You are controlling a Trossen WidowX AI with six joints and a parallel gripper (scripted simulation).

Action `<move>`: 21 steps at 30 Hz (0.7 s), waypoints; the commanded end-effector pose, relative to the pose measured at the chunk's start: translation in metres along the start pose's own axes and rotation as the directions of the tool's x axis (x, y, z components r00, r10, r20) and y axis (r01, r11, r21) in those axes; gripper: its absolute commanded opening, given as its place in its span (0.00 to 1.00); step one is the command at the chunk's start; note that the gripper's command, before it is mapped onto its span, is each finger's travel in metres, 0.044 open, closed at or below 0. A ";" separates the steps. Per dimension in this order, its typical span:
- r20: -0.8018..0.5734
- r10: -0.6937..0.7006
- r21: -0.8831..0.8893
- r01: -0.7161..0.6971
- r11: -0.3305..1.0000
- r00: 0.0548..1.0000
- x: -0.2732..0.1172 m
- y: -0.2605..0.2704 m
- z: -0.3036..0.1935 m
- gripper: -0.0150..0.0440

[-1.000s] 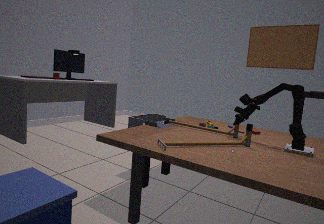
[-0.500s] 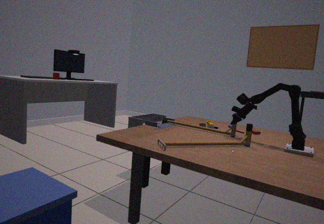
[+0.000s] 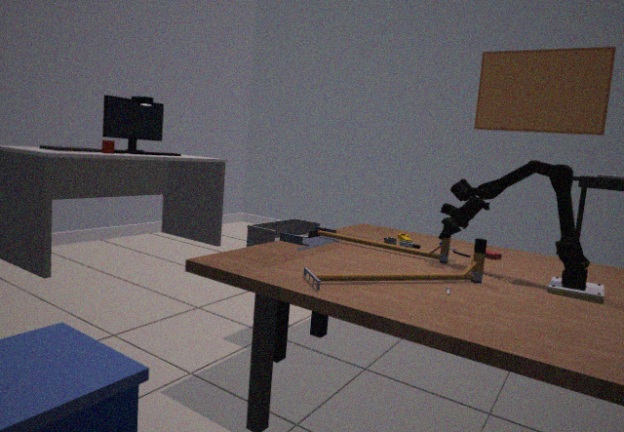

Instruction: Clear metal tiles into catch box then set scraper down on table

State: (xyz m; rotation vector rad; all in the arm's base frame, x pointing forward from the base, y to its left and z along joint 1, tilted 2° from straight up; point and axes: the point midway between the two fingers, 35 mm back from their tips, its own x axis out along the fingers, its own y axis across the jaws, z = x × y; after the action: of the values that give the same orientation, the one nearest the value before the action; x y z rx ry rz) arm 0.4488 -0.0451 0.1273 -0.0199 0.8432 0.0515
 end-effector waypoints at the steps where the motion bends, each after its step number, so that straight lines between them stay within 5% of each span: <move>1: 0.017 -0.005 0.002 0.005 1.000 1.000 0.002 -0.001 0.012 0.25; 21: 0.019 -0.005 0.002 0.005 1.000 1.000 0.019 -0.003 0.033 0.25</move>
State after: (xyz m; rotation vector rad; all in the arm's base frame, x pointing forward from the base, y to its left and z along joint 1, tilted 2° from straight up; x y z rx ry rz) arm 0.4774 -0.0452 0.1298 -0.0200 0.8404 0.0510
